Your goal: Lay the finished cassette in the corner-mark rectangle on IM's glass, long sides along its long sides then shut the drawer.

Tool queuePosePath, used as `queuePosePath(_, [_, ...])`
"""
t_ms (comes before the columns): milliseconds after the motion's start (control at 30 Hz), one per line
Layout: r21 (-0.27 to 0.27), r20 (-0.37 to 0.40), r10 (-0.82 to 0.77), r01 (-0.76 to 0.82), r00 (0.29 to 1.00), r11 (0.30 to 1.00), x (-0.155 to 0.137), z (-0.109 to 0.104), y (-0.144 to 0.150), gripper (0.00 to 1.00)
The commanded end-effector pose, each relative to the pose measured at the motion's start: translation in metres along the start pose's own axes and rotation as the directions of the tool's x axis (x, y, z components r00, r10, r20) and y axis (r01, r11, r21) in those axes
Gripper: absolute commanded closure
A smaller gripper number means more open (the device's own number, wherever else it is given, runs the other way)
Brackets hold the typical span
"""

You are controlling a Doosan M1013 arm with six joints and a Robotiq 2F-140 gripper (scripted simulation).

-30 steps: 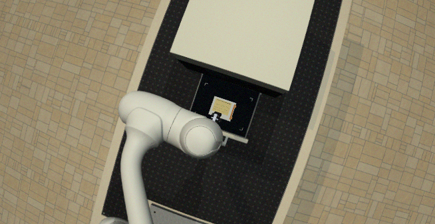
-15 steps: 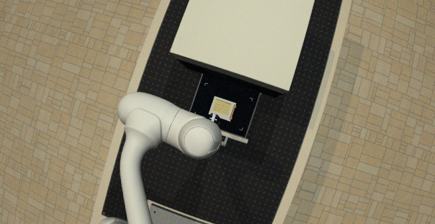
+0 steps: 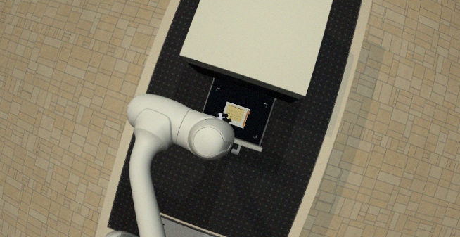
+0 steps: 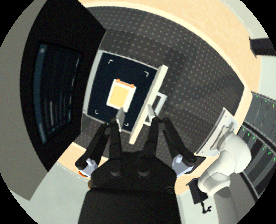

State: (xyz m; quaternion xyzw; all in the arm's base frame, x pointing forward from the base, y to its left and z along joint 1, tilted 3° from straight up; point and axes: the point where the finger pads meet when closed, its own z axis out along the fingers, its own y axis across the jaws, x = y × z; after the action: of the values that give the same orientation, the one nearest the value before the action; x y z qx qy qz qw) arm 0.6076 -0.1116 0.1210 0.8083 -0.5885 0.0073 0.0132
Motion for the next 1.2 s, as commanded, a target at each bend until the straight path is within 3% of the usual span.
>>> queuePosePath(0, [0.014,-0.007,-0.118,0.118,0.993,0.993,0.0000,-0.0001,0.0001,0.54])
queuePosePath(233, [0.026,-0.024,-0.279,0.280,0.960,0.960,0.0000,-0.0001,0.0001,0.54])
queuePosePath(600, [0.041,-0.069,-0.601,0.604,0.797,0.796,0.0000,-0.0001,0.0001,0.54])
queuePosePath(667, [0.041,-0.069,-0.601,0.604,0.797,0.796,0.0000,-0.0001,0.0001,0.54])
queuePosePath(1100, [0.037,-0.124,-0.873,0.882,0.471,0.470,0.0000,-0.0001,0.0001,0.54])
queuePosePath(1167, [0.036,-0.125,-0.879,0.887,0.461,0.460,0.0000,-0.0001,0.0001,0.54])
